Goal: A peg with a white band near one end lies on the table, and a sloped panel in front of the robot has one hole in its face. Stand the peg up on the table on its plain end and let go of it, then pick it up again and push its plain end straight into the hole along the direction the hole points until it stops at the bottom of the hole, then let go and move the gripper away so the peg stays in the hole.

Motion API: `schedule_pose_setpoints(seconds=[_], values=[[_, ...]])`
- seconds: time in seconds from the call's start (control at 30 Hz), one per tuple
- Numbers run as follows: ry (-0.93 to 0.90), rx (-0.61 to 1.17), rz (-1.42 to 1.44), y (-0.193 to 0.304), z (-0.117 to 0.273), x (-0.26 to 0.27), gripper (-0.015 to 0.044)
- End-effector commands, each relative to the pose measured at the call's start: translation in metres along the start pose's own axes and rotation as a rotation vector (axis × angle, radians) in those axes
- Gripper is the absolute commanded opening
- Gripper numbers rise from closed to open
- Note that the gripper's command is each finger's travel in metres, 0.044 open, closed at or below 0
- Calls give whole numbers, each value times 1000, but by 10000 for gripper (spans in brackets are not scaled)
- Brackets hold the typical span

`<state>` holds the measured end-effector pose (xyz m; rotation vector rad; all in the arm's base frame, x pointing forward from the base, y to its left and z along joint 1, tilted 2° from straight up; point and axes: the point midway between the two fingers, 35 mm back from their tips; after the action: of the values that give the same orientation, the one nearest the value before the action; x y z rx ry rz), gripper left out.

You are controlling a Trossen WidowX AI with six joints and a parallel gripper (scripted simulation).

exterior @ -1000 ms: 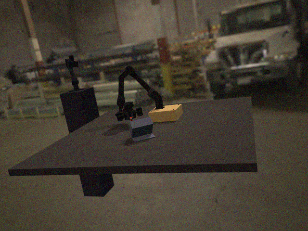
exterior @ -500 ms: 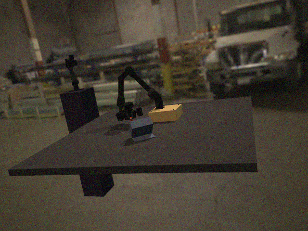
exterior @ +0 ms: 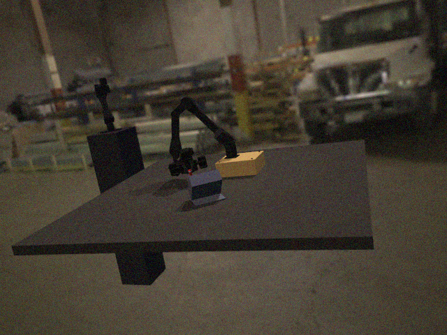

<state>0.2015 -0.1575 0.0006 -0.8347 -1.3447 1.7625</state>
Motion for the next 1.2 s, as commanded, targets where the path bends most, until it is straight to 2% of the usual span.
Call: schedule_pose_setpoints(seconds=[0.0, 1.17], values=[[0, 1, 0, 2, 1, 1, 49], [24, -25, -20, 4, 5, 1, 49]])
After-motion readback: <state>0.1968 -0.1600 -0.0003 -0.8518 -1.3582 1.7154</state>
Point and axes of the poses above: the point midway between the two fingers, 35 mm back from their tips, its own z axis back along the fingers, its own x axis across the jaws, y = z × x, and after that the axes turned 6 degrees about z, right-handed
